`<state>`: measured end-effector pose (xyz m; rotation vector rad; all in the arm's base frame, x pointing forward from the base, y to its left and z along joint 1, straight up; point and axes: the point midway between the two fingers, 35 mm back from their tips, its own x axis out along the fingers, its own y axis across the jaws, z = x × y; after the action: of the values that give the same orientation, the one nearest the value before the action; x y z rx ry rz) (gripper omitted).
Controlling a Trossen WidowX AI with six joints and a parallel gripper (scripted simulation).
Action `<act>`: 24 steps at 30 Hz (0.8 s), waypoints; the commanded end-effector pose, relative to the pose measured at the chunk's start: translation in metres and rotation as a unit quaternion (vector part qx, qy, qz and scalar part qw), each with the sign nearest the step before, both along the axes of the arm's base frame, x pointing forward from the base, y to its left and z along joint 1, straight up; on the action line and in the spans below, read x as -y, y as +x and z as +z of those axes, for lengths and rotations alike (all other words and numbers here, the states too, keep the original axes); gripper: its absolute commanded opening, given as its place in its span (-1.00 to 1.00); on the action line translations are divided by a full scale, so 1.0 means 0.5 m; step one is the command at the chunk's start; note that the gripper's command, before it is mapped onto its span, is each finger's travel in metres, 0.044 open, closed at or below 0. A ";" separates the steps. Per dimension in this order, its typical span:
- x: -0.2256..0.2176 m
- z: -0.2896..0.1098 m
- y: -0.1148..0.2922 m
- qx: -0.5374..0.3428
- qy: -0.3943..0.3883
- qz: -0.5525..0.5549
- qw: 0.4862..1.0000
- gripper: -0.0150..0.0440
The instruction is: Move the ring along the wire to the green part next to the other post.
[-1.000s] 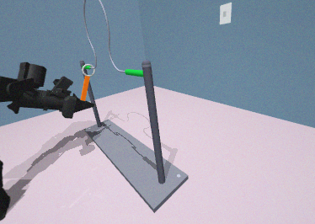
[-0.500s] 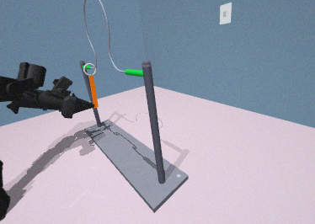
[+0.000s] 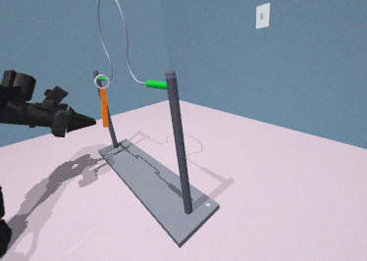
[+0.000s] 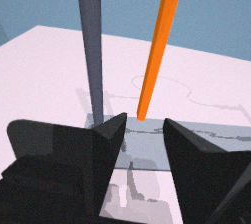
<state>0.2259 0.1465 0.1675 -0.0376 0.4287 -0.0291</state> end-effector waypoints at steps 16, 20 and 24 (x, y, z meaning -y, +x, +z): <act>0.003 0.010 -0.015 0.004 0.004 -0.002 1.000 0.05; 0.003 0.010 -0.015 0.004 0.004 -0.002 1.000 0.05; 0.002 0.010 -0.017 0.002 0.002 0.000 1.000 0.14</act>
<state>0.2184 0.1454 0.1721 -0.0345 0.4235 -0.0280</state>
